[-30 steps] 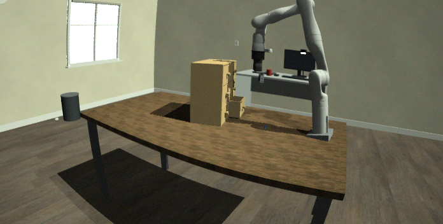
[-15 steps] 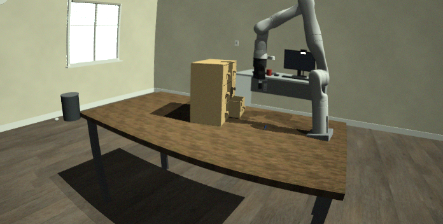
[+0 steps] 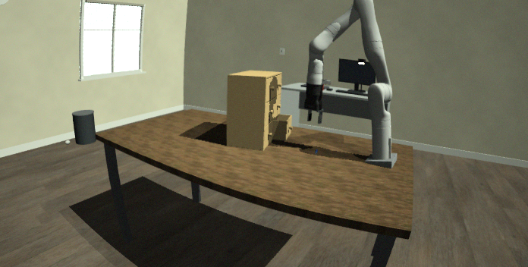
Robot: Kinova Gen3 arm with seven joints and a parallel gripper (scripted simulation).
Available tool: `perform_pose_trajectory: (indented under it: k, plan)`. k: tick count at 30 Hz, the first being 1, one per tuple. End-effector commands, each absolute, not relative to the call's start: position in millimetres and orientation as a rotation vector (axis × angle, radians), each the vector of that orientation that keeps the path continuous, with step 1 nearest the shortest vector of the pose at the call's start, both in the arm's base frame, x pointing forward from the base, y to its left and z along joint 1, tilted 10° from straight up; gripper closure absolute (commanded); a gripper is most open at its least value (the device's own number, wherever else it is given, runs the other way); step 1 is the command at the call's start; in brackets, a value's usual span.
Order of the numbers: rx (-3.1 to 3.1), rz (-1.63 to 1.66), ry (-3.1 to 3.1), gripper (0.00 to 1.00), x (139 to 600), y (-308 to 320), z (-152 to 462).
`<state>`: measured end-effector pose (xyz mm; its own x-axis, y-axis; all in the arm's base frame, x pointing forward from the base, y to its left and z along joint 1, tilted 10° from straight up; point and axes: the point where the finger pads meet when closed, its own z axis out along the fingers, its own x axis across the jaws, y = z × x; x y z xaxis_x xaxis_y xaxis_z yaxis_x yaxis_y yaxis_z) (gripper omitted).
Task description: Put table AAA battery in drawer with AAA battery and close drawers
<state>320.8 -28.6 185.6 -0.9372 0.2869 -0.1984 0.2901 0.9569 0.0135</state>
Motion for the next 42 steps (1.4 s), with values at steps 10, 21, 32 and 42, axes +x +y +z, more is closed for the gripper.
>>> perform_pose_trajectory:
  k: [10, 21, 32, 42]
  plan:
    - [0.000, -0.058, 2.964, 0.00, 303, 7, 142]
    - [-0.162, -0.072, 2.962, 0.00, 299, 19, 128]
    - [-0.234, -0.079, 2.958, 0.00, 297, 24, 121]
    - [-0.249, -0.080, 2.957, 0.00, 297, 25, 120]
